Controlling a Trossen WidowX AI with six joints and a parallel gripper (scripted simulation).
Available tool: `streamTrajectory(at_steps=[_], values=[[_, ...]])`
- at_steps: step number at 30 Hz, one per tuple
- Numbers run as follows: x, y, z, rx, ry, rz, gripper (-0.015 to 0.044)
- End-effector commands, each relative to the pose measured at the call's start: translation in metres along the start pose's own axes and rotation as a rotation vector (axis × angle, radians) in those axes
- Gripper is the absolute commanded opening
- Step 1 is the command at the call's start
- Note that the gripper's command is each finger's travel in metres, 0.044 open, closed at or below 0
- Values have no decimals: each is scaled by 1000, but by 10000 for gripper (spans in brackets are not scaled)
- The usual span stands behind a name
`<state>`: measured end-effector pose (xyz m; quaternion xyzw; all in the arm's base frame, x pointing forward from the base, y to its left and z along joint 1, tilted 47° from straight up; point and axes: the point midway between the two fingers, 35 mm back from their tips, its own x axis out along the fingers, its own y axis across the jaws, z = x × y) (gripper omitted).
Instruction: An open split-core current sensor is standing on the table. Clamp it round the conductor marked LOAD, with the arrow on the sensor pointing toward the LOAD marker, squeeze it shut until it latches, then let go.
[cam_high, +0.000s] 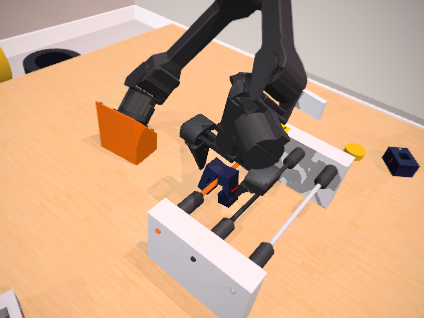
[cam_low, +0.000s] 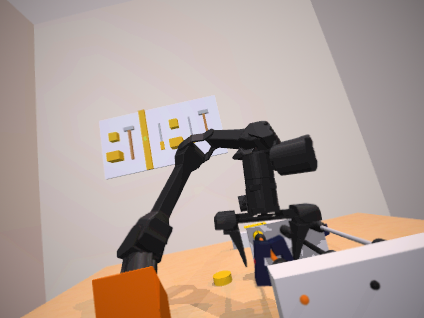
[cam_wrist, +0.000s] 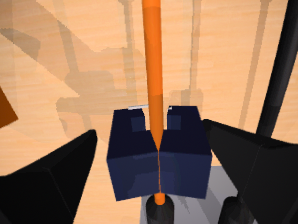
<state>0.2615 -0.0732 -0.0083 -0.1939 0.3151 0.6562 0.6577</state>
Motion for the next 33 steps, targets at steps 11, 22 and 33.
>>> streamTrajectory(at_steps=[11,22,33], values=[[-2,0,-4,-5,14,92,440],[14,2,-5,-5,13,120,440],[16,10,-5,-5,13,148,440]])
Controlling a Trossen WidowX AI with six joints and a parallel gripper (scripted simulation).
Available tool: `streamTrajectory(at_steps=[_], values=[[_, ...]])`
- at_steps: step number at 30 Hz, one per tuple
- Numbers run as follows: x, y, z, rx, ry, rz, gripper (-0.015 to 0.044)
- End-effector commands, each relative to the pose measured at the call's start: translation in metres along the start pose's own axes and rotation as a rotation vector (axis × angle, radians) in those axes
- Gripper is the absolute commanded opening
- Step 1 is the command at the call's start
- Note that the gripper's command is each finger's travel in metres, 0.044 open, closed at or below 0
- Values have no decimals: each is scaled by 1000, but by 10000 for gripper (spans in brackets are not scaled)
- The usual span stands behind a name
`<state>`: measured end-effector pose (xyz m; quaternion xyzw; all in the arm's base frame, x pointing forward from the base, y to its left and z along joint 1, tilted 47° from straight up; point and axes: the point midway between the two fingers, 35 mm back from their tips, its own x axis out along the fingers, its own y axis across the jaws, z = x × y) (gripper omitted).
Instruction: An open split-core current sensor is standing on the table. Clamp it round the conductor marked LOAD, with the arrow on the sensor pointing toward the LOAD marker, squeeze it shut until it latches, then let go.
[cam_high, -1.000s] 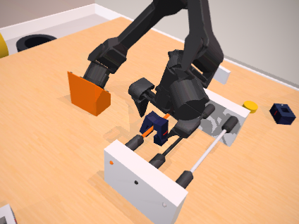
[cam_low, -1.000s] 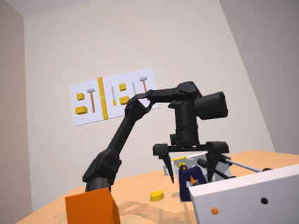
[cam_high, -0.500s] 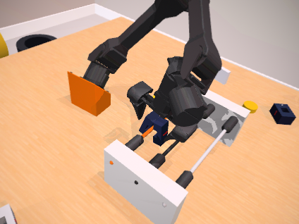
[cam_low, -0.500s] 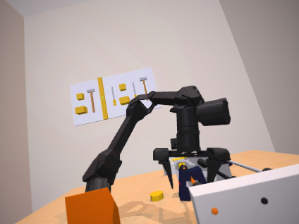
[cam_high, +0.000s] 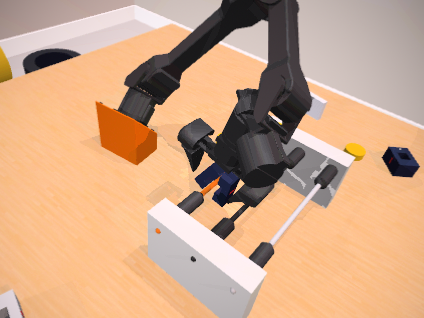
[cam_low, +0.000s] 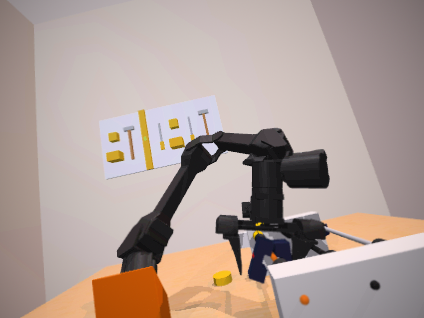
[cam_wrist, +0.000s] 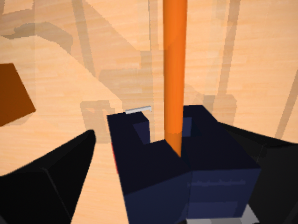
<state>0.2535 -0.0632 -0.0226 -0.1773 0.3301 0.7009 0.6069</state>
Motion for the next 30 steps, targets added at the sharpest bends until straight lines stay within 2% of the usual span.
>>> streamTrajectory(at_steps=[1,30], values=[[-1,4,0,1,0,6,440],[-6,11,3,2,0,7,440]])
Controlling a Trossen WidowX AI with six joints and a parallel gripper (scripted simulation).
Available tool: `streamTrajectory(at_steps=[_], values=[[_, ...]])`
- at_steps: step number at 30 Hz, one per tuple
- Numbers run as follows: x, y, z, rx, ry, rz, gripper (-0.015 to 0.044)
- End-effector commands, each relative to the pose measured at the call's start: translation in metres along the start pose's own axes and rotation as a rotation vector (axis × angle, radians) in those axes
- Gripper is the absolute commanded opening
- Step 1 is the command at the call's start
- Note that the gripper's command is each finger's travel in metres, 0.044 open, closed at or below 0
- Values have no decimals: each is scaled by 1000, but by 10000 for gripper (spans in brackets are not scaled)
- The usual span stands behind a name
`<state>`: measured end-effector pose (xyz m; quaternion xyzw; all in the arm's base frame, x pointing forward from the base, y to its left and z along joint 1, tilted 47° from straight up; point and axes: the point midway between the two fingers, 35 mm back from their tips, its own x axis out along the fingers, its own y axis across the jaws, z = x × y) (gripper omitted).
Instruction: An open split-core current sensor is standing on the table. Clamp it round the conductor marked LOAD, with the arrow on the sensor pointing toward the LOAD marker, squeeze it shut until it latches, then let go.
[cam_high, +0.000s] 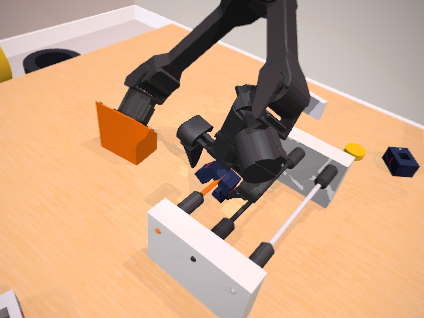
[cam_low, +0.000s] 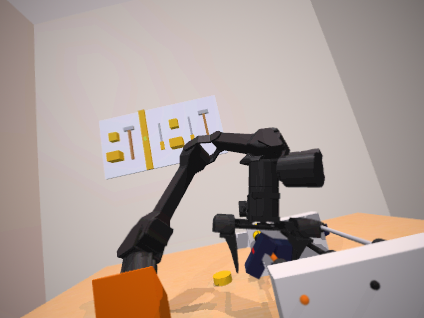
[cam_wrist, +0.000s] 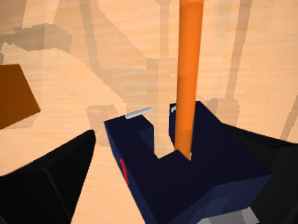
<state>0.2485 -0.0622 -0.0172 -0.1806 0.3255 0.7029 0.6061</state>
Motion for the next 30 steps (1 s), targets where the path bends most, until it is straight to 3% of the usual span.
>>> streamTrajectory(at_steps=[1,30], values=[[-4,5,0,14,2,7,440],[-12,15,7,14,1,7,440]])
